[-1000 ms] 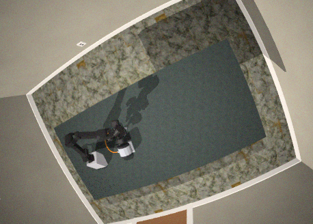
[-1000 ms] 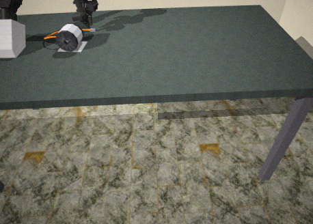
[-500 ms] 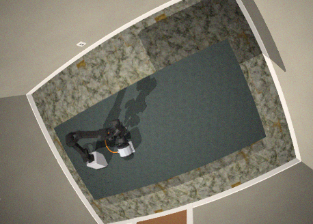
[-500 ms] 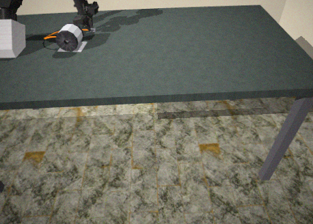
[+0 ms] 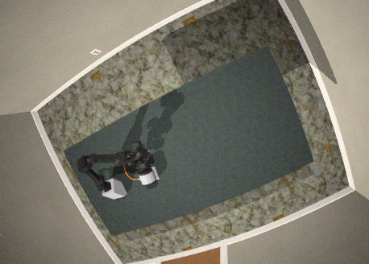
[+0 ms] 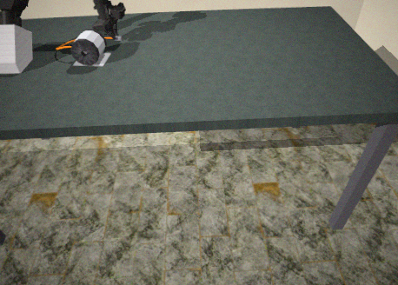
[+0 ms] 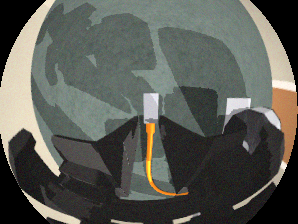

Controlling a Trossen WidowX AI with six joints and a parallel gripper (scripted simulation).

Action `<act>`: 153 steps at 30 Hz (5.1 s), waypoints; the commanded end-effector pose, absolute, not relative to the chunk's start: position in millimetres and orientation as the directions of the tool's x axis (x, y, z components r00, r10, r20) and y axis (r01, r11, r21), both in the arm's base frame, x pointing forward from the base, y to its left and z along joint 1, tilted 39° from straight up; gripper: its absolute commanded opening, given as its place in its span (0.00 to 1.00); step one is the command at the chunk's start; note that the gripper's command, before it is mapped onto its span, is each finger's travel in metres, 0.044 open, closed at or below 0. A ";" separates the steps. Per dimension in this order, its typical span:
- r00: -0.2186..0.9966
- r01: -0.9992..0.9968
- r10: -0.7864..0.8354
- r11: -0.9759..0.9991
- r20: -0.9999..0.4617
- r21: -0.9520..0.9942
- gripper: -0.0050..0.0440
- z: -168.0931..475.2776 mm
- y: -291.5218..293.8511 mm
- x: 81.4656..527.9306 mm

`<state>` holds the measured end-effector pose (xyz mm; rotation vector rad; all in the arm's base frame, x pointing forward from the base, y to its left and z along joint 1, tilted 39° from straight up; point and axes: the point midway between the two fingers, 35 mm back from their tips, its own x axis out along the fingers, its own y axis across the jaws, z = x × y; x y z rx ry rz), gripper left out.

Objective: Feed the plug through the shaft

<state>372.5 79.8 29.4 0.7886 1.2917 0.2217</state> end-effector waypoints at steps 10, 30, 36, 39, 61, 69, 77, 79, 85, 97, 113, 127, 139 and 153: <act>0.297 0.272 0.562 0.725 -0.772 0.633 0.11 29.9 79.4 372.6; 0.293 0.280 0.559 0.726 -0.776 0.628 0.10 65.6 48.5 365.5; 0.294 0.580 0.509 0.578 -0.809 0.574 0.10 45.0 27.2 366.4; 0.257 0.724 0.502 0.466 -0.826 0.508 0.10 40.7 24.9 357.8; 0.089 0.966 0.481 -0.254 -0.872 -0.041 0.10 28.2 16.6 320.0; 0.089 0.966 0.482 -0.254 -0.872 -0.041 0.10 16.7 3.1 316.1; 0.089 0.966 0.482 -0.254 -0.872 -0.041 0.10 16.7 3.1 316.1; 0.089 0.966 0.482 -0.254 -0.872 -0.041 0.10 16.7 3.1 316.1; 0.089 0.966 0.482 -0.254 -0.872 -0.041 0.10 16.7 3.1 316.1; 0.089 0.966 0.482 -0.254 -0.872 -0.041 0.10 15.7 2.0 315.8; 0.089 0.966 0.482 -0.254 -0.872 -0.041 0.10 7.6 -6.9 312.6; 0.089 0.966 0.482 -0.254 -0.872 -0.041 0.10 7.6 -6.9 312.6; 0.089 0.966 0.482 -0.254 -0.872 -0.041 0.10 7.1 -7.5 312.5; 0.089 0.966 0.482 -0.254 -0.872 -0.041 0.10 6.1 -8.7 312.1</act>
